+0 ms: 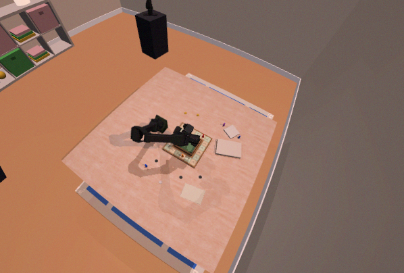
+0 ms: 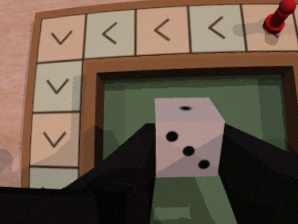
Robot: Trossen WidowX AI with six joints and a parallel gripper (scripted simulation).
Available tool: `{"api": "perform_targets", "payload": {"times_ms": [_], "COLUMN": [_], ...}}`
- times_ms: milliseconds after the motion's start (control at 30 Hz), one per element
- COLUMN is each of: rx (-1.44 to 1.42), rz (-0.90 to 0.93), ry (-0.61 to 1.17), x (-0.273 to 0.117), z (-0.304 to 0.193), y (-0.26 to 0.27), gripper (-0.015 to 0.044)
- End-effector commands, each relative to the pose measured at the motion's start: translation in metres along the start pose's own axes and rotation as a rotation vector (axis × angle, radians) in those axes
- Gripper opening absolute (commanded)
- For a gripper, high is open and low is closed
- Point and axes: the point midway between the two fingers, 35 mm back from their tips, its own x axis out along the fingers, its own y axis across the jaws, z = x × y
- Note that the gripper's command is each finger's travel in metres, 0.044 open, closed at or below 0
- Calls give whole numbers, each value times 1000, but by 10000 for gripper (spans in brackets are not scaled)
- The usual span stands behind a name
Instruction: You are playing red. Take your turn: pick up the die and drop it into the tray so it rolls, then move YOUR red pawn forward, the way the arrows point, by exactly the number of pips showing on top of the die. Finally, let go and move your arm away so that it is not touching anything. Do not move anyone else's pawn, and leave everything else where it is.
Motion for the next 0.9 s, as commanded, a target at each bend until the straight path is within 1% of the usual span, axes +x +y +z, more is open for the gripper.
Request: {"api": "perform_targets", "payload": {"times_ms": [0,200,300,467,867], "rx": [-16,-45,-46,-46,-39], "rz": [-17,-82,-84,-84,-93], "ry": [-120,-280,-285,-285,-282], "x": [2,0,-2,-40,-40], "z": [-1,-1,-1,-6,-7], "y": [2,0,0,-6,-6], "gripper": [0,0,0,0,0]}}
